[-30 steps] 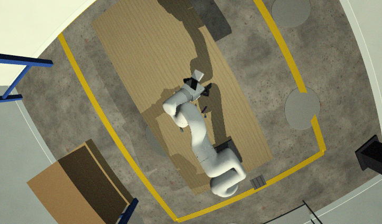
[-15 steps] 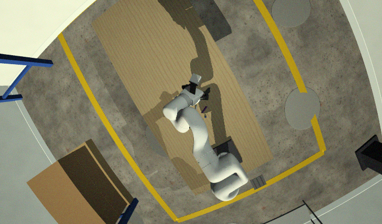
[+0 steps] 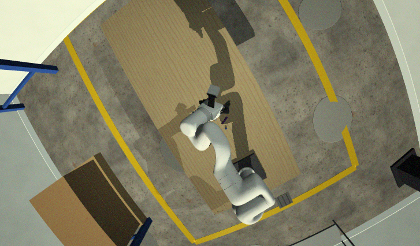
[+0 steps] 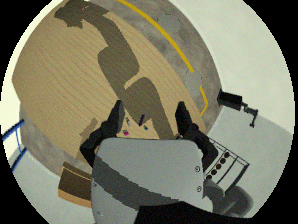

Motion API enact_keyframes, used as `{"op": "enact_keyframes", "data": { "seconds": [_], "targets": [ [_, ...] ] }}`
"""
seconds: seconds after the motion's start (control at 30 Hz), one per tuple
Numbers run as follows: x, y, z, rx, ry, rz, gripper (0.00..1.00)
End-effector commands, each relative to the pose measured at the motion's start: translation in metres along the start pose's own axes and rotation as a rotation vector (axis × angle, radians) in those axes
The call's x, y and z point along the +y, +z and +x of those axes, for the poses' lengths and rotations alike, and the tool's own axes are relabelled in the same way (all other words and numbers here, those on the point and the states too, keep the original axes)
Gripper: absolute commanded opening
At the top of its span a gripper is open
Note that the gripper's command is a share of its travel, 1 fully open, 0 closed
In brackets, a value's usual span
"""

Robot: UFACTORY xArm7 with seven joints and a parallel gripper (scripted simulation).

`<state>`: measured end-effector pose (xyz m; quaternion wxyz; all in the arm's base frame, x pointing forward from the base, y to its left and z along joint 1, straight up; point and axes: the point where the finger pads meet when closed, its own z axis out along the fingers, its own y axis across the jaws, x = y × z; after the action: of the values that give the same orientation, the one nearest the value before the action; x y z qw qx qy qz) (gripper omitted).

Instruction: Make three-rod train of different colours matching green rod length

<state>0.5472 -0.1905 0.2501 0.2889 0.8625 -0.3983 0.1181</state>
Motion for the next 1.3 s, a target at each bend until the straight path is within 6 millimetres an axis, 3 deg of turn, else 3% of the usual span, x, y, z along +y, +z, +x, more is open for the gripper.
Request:
{"op": "enact_keyframes", "data": {
  "seconds": [0.0,0.33,0.4,0.9,0.97,1.27],
  "targets": [
    [0.001,-0.008,-0.009,-0.025,-0.045,0.031,1.00],
    [0.001,-0.008,-0.009,-0.025,-0.045,0.031,1.00],
    [0.002,-0.025,-0.043,-0.093,-0.178,0.106,1.00],
    [0.002,-0.026,-0.044,-0.096,-0.185,0.110,1.00],
    [0.004,-0.042,-0.078,-0.151,-0.318,0.195,1.00],
    [0.004,-0.043,-0.080,-0.154,-0.325,0.199,1.00]
  ]
}}
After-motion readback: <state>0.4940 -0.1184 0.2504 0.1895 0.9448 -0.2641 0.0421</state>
